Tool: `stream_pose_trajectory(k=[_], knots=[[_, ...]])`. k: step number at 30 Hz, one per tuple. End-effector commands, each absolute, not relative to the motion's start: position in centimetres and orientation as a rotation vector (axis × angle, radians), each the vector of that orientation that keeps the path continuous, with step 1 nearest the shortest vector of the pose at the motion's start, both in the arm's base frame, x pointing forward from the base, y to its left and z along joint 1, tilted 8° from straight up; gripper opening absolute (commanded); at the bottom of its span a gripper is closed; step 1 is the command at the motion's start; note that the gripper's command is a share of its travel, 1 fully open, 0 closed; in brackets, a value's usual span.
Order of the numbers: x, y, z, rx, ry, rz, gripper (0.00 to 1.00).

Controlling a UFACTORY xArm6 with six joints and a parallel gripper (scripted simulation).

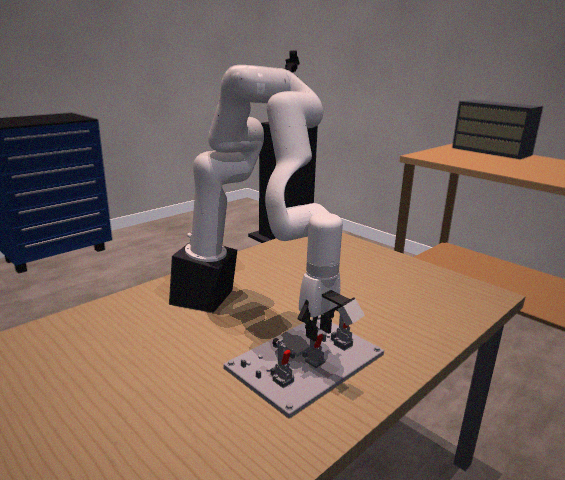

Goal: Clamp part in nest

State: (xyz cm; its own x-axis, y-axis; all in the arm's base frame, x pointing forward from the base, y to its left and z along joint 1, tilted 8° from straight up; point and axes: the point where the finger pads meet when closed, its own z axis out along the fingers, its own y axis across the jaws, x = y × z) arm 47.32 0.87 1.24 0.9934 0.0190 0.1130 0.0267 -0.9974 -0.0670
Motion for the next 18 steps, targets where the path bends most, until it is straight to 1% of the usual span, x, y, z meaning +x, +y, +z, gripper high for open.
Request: stream_pose_trajectory(k=[1,10,18], knots=[[47.5,0.9,1.4,-3.068,-0.035,-0.179,0.47],[47.5,0.9,1.2,-3.068,-0.035,-0.179,0.47],[47.8,1.0,-0.6,-3.068,-0.035,-0.179,0.47]])
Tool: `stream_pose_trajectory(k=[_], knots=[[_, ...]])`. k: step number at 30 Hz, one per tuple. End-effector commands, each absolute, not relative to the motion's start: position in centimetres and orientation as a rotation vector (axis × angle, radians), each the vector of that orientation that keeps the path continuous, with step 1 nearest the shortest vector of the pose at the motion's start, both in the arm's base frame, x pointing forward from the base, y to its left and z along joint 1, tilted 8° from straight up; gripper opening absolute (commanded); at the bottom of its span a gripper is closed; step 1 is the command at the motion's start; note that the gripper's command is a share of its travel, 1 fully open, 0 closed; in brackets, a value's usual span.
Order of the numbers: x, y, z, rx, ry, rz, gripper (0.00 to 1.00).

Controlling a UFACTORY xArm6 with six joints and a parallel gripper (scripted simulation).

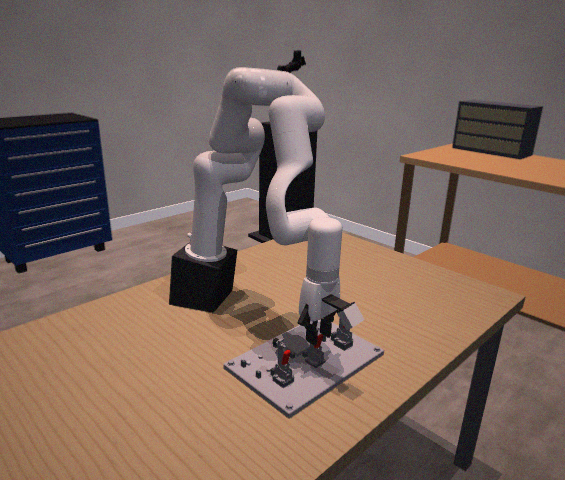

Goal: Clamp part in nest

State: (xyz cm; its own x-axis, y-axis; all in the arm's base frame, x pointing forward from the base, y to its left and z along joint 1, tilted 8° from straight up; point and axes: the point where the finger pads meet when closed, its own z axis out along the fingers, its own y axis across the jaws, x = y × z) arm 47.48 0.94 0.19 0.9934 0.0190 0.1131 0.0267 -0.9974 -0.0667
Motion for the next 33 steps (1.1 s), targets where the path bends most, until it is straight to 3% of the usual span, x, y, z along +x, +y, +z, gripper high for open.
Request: stream_pose_trajectory(k=[1,27,28,33], knots=[[47.8,1.0,-0.9,-3.068,-0.035,-0.179,0.47],[48.0,1.1,-2.1,-3.068,-0.035,-0.179,0.47],[48.0,1.1,-2.1,-3.068,-0.035,-0.179,0.00],[48.0,1.1,-2.1,-3.068,-0.035,-0.179,0.00]])
